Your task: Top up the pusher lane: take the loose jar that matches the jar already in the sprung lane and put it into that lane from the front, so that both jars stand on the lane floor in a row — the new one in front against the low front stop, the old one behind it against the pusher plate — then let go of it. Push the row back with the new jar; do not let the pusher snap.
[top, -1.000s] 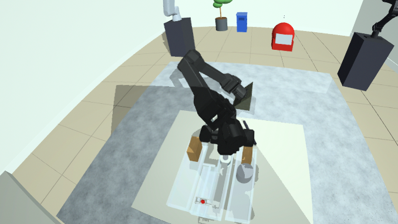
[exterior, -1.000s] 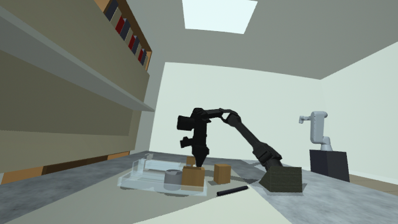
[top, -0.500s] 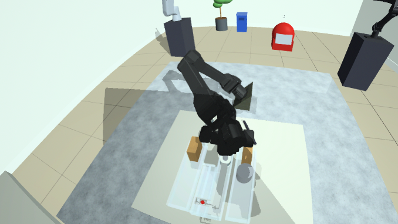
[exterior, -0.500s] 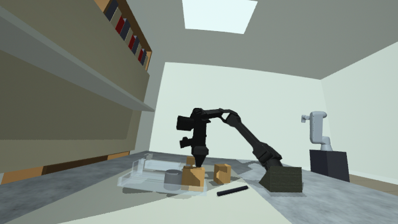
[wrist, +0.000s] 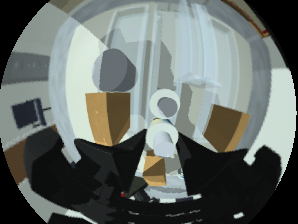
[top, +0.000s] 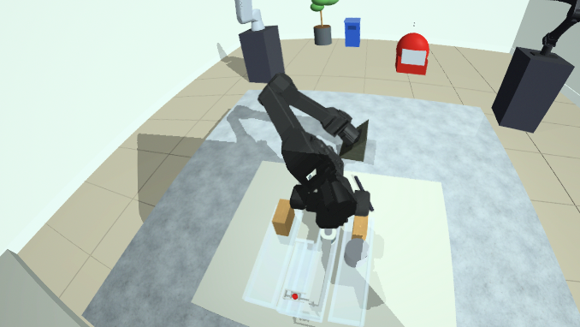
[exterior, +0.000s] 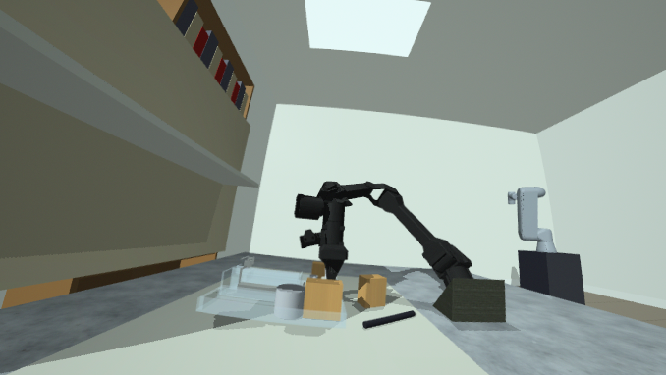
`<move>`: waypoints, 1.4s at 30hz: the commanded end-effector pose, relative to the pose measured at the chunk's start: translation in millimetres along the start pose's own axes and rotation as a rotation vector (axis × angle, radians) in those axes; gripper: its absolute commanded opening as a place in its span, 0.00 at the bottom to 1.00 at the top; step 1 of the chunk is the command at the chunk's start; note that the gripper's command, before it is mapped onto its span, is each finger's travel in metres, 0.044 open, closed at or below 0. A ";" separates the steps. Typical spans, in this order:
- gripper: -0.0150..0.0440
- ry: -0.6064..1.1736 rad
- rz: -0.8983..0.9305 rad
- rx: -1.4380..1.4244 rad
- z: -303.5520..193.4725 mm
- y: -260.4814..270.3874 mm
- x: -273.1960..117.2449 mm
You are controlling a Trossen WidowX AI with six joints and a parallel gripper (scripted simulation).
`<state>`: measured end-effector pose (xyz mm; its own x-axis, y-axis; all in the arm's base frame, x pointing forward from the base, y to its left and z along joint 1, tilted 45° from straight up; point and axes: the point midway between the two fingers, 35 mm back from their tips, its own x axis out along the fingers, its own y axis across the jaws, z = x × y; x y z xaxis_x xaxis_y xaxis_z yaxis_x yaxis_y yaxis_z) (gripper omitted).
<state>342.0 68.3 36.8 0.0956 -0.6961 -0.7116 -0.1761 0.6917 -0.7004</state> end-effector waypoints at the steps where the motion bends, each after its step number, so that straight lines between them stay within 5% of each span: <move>1: 0.25 -0.020 -0.010 0.010 5.0 -1.4 0.7; 42: 0.25 -0.020 -0.010 0.010 3.3 0.1 15.9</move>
<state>342.2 57.8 24.6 0.0978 -0.6979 -0.7094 -0.1750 0.6897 -0.7026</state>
